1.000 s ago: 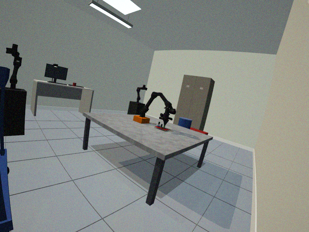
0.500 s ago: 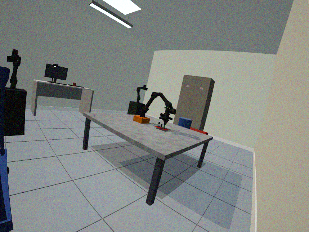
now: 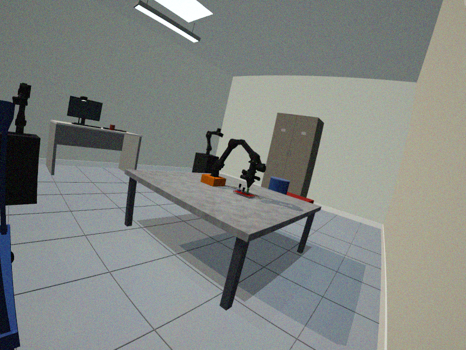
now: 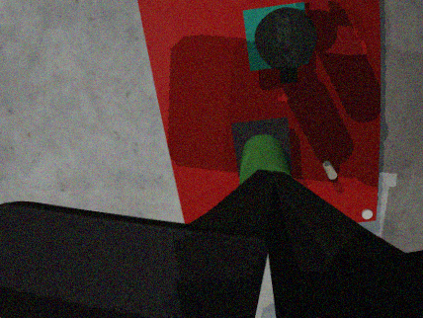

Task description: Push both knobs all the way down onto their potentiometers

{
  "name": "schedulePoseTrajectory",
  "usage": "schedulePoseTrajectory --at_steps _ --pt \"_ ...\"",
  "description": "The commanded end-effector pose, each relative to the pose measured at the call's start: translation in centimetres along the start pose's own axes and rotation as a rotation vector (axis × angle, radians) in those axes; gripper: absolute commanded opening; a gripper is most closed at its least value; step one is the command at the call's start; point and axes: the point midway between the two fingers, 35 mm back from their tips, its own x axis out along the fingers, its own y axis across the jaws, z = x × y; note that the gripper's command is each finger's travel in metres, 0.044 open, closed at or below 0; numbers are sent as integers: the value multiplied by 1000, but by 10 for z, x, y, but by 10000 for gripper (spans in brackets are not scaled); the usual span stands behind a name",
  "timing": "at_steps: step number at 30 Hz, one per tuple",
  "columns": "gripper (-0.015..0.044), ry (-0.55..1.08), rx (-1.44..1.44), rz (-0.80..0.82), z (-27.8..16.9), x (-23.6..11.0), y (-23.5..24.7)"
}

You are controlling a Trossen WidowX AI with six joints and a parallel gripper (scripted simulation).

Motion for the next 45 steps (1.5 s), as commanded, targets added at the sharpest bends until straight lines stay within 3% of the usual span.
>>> schedulePoseTrajectory --at_steps 1,4,13,21,29,45 --pt "0 15 -1 1 -3 -11 0" --pt "0 15 -1 1 -3 -12 0" --pt "236 2 0 0 1 -6 0" --pt "440 4 5 1 86 -30 12" --pt "440 3 2 2 162 -27 24" --pt "440 2 -2 3 166 -27 25"
